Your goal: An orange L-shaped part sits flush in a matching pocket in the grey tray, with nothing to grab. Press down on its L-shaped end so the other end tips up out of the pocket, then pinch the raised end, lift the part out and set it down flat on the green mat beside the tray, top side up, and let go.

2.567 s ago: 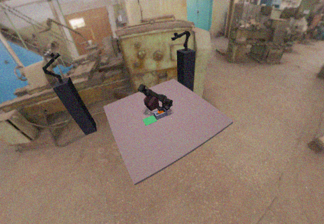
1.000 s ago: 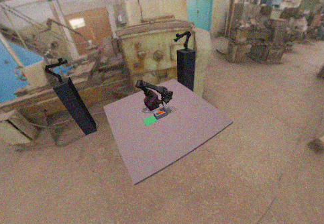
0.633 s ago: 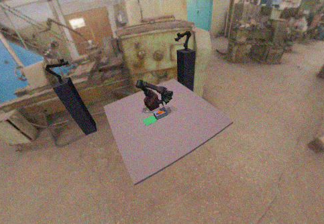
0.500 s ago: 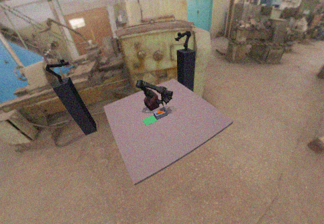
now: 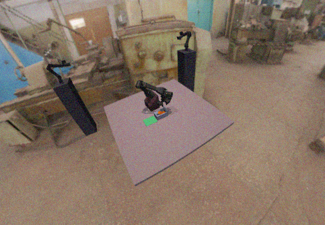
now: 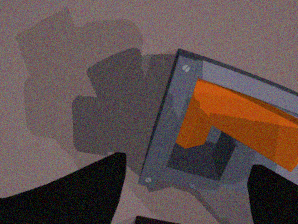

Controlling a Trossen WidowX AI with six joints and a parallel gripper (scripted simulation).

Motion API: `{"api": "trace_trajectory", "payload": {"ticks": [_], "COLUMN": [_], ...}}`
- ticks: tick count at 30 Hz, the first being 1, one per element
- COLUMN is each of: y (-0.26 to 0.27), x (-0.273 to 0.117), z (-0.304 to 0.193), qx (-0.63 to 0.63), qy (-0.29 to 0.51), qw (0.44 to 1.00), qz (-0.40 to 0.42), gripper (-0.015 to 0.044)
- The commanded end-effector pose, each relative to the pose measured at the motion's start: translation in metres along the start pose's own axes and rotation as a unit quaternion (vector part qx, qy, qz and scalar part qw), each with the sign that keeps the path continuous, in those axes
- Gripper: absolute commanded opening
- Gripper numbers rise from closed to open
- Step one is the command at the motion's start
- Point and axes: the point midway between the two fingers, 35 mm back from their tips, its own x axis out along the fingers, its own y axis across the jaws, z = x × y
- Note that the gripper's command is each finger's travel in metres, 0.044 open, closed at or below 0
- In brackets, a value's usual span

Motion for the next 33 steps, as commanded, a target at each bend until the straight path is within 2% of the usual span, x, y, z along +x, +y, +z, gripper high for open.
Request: {"api": "trace_trajectory", "payload": {"ticks": [1,6,11,15,33], "y": [-0.018,-0.038,-0.059,-0.068,-0.069], "x": [-0.002,-0.003,-0.004,-0.004,-0.003], "z": [0.0,-0.001,-0.004,-0.006,-0.006], "qx": [-0.16,-0.361,-0.546,-0.615,-0.628], "qy": [-0.001,-0.001,0.0,0.001,0.001], "qw": [0.987,0.933,0.838,0.789,0.778], "qz": [-0.001,-0.001,-0.002,-0.002,-0.002], "gripper": [0.028,0.028,0.028,0.028,0.028]}}
